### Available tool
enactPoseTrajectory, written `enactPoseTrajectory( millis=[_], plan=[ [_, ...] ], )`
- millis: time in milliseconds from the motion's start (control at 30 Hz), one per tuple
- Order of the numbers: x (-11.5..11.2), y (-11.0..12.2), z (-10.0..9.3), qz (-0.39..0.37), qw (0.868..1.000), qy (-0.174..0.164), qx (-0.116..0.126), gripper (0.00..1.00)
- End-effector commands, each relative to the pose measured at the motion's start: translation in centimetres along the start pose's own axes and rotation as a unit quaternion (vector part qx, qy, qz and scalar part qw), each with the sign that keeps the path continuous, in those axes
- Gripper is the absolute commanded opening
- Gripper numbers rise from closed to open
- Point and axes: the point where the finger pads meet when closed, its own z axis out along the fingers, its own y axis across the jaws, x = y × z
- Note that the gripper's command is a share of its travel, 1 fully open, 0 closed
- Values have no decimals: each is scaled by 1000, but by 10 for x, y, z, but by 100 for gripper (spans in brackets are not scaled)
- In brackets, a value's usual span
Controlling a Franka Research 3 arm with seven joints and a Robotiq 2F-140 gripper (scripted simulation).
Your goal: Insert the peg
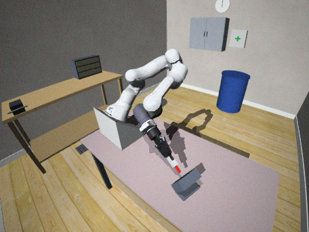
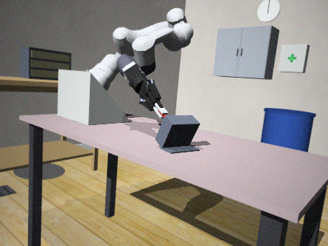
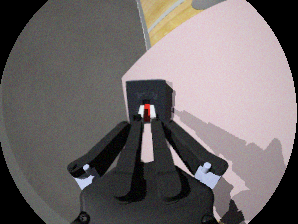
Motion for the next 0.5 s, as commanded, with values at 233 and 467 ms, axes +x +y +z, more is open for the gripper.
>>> enactPoseTrajectory(
  millis=[233, 467],
  plan=[
    [0, 0, 0, 4, 999, 19, 31, 0],
    [0, 0, 0, 4, 999, 19, 31, 0]
  ],
)
